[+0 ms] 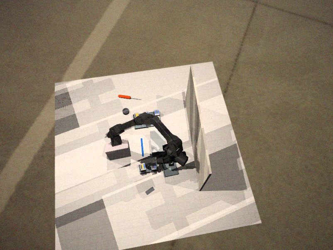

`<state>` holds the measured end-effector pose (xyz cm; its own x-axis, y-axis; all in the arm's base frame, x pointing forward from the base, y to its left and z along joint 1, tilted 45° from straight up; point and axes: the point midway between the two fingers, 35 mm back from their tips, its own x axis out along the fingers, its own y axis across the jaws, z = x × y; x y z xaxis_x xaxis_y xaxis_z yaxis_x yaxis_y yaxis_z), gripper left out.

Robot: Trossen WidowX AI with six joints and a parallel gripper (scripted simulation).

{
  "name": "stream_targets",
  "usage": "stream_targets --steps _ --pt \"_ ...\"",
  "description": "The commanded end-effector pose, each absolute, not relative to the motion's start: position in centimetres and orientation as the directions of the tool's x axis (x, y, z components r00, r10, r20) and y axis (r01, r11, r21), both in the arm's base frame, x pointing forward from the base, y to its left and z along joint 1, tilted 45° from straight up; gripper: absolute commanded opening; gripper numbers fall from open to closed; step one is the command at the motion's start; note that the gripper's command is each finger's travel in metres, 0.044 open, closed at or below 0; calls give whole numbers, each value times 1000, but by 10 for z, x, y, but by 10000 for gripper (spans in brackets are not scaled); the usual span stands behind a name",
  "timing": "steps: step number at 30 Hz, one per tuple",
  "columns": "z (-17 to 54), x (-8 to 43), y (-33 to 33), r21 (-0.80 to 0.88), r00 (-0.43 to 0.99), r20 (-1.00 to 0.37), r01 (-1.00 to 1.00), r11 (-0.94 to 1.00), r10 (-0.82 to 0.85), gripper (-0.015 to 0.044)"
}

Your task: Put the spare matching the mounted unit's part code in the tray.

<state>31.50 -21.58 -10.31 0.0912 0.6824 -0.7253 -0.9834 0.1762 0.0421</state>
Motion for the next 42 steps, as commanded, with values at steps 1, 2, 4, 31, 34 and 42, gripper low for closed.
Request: stream_targets --steps 1,2,4,31,34,42 --pt "-107 315 -211 48 90 -721 -983 179 687 0" --pt "-108 316 -210 48 90 -721 -983 179 687 0" --pt "-109 316 -209 48 90 -721 -983 179 687 0" --pt "-128 319 -192 47 91 -721 -983 179 687 0" --pt "-130 320 -190 47 91 -721 -983 179 687 0" --pt "-135 320 -185 47 91 -721 -983 179 687 0"
